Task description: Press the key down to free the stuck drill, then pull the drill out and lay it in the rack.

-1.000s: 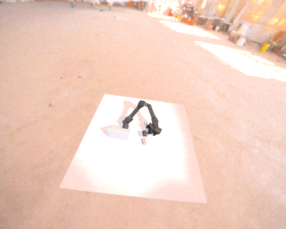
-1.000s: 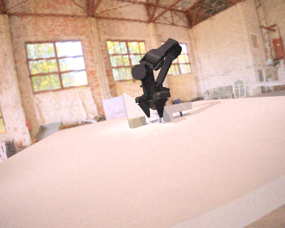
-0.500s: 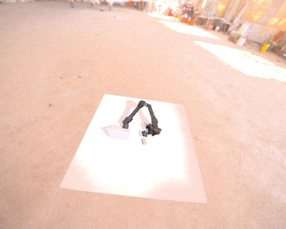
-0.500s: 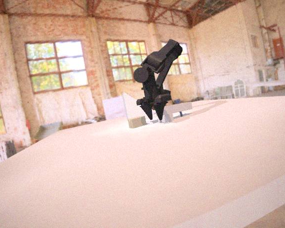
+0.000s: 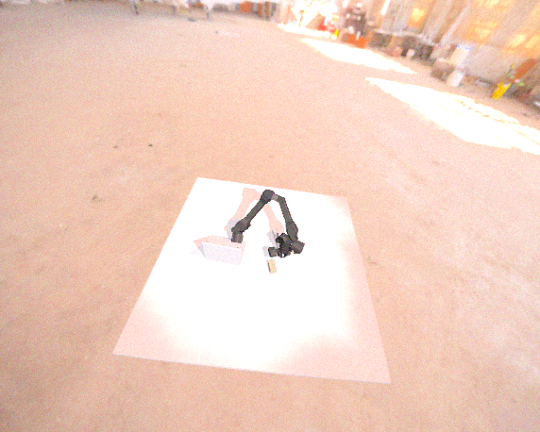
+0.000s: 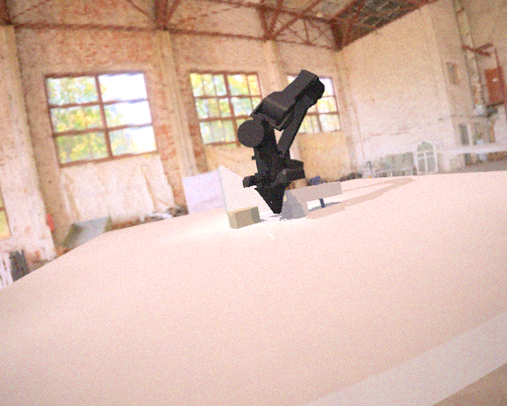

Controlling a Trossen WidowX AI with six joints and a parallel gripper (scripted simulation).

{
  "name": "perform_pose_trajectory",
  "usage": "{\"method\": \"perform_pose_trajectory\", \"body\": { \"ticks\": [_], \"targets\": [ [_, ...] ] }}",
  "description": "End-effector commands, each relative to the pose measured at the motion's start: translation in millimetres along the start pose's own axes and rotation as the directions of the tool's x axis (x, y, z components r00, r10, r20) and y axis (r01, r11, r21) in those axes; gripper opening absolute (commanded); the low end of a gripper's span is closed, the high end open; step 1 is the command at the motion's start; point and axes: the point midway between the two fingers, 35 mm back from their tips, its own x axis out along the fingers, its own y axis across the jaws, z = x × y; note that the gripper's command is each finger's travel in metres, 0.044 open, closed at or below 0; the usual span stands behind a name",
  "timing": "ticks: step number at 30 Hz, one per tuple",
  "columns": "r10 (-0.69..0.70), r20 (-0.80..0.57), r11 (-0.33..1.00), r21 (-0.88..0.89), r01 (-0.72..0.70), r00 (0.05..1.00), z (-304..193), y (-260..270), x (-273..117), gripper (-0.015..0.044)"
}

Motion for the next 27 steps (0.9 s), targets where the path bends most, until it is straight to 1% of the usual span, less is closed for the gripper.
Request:
{"method": "perform_pose_trajectory", "body": {
  "ticks": [1,27],
  "targets": [
    [0.000,0.000,1.000,0.001,0.000,1.000,-0.8,0.0,-0.2,0.0000],
    [-0.003,0.000,1.000,0.005,0.003,1.000,-33.5,0.4,-1.9,0.0000]
  ]
}}
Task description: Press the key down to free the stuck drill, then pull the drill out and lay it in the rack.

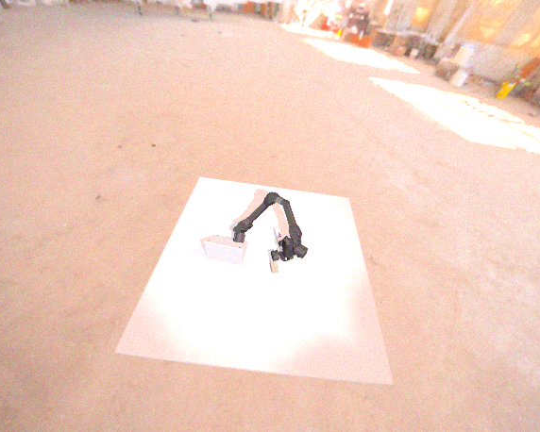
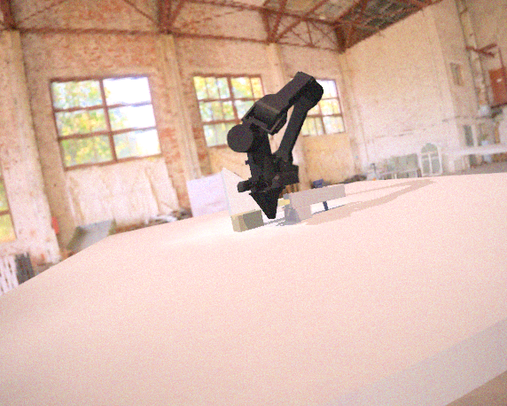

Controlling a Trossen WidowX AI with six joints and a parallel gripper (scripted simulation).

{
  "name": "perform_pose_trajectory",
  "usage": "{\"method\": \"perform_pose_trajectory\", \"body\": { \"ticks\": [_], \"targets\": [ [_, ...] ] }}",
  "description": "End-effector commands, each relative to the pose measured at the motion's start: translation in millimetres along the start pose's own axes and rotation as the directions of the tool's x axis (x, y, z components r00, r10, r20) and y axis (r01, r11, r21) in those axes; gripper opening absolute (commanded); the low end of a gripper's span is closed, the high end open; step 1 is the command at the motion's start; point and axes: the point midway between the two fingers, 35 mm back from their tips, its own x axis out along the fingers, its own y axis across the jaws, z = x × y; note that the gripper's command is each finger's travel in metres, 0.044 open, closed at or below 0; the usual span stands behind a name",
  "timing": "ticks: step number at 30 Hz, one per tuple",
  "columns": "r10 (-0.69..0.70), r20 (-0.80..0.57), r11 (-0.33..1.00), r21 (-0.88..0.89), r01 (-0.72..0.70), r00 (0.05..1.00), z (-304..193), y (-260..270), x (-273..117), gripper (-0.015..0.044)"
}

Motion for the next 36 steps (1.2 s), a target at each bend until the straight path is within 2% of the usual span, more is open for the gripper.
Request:
{"method": "perform_pose_trajectory", "body": {
  "ticks": [1,10,27,36],
  "targets": [
    [0.001,-0.001,1.000,-0.002,-0.001,1.000,-9.3,0.5,-0.9,0.0000],
    [0.001,-0.002,1.000,-0.002,-0.001,1.000,-23.4,0.5,-1.8,0.0000],
    [0.001,-0.001,1.000,-0.002,-0.001,1.000,-11.7,0.3,1.0,0.0440],
    [0.001,-0.001,1.000,-0.002,-0.001,1.000,-8.4,0.7,3.3,0.0440]
  ]
}}
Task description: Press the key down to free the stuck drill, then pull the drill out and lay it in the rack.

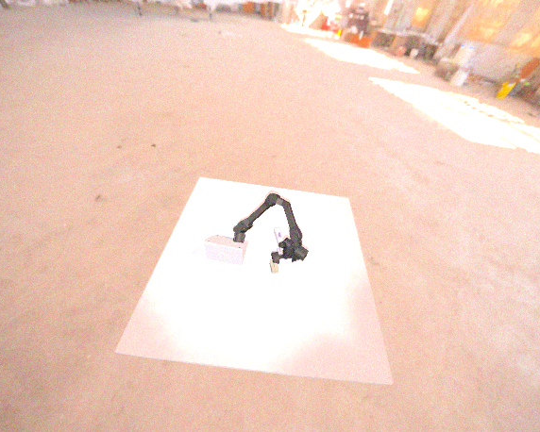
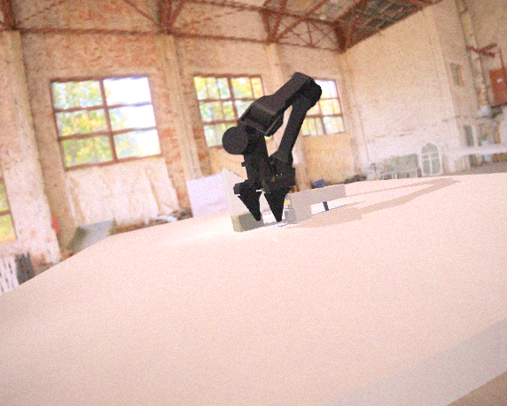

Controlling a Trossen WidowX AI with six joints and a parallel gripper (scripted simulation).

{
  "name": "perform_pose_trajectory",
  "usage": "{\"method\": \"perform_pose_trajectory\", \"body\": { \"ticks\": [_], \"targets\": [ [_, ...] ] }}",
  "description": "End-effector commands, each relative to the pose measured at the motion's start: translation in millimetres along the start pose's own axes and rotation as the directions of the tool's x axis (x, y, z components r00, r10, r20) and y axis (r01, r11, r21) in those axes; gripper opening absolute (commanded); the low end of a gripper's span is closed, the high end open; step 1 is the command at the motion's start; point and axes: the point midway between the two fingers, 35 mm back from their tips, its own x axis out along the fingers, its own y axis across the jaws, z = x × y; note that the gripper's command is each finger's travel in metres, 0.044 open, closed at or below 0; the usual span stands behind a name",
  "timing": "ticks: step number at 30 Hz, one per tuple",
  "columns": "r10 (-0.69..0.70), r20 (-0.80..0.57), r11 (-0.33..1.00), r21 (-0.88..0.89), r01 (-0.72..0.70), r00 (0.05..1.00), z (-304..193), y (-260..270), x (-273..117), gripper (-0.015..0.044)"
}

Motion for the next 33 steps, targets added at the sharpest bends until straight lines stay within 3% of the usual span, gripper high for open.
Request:
{"method": "perform_pose_trajectory", "body": {
  "ticks": [1,33],
  "targets": [
    [-0.003,0.001,1.000,0.005,0.003,1.000,3.1,-0.1,0.8,0.0440],
    [-0.003,0.002,1.000,0.005,0.003,1.000,13.4,-0.9,3.6,0.0440]
  ]
}}
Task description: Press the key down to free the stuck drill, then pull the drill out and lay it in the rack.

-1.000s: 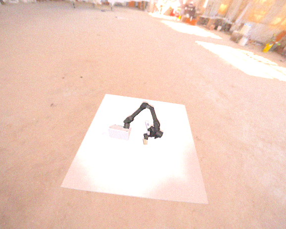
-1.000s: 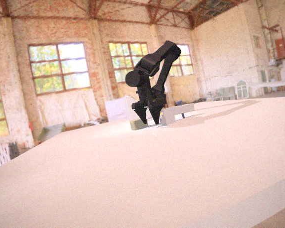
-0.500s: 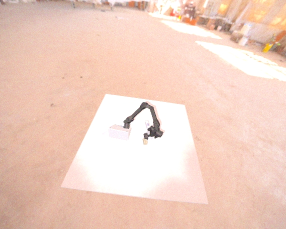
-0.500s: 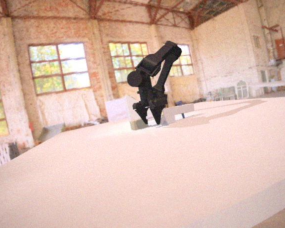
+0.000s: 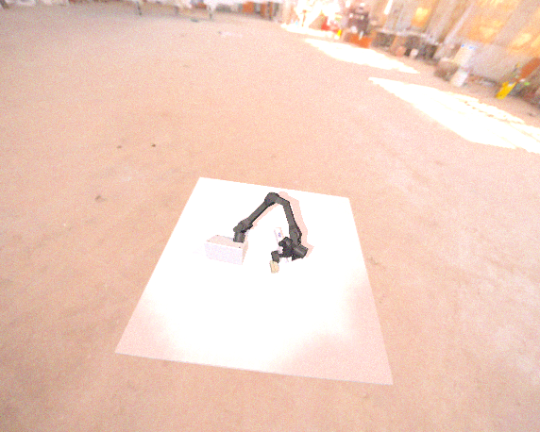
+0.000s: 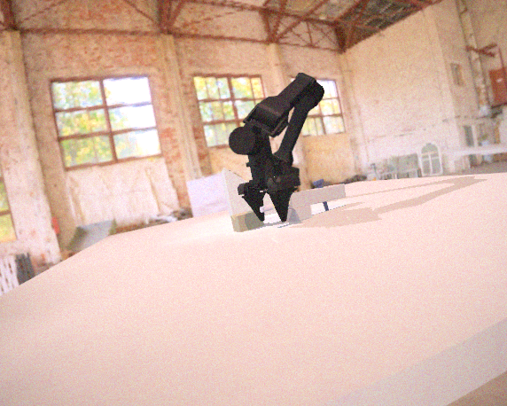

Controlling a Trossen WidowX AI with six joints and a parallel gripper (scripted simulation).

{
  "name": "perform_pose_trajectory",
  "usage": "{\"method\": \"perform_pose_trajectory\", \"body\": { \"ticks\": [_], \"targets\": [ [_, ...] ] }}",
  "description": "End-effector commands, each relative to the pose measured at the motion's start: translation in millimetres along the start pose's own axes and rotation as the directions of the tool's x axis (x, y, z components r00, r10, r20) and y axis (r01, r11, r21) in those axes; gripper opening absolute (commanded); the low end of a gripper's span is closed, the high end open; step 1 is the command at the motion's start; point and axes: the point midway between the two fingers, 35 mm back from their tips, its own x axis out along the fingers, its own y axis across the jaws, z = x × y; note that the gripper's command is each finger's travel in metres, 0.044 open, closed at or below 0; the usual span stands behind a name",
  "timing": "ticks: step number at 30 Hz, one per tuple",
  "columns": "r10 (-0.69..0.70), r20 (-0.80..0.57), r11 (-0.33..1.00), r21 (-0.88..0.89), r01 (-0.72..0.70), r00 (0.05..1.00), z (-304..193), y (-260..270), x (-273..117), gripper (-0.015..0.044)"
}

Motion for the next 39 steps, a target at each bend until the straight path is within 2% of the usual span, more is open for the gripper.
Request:
{"method": "perform_pose_trajectory", "body": {
  "ticks": [1,16,19,39],
  "targets": [
    [0.000,0.000,1.000,0.000,0.000,1.000,0.0,0.0,0.0,0.0414],
    [0.000,0.000,1.000,0.000,0.000,1.000,0.0,0.0,0.0,0.0020],
    [0.000,0.000,1.000,0.000,0.000,1.000,0.0,0.0,0.0,0.0000],
    [0.000,0.004,1.000,0.008,0.000,1.000,0.3,1.1,-3.7,0.0000]
  ]
}}
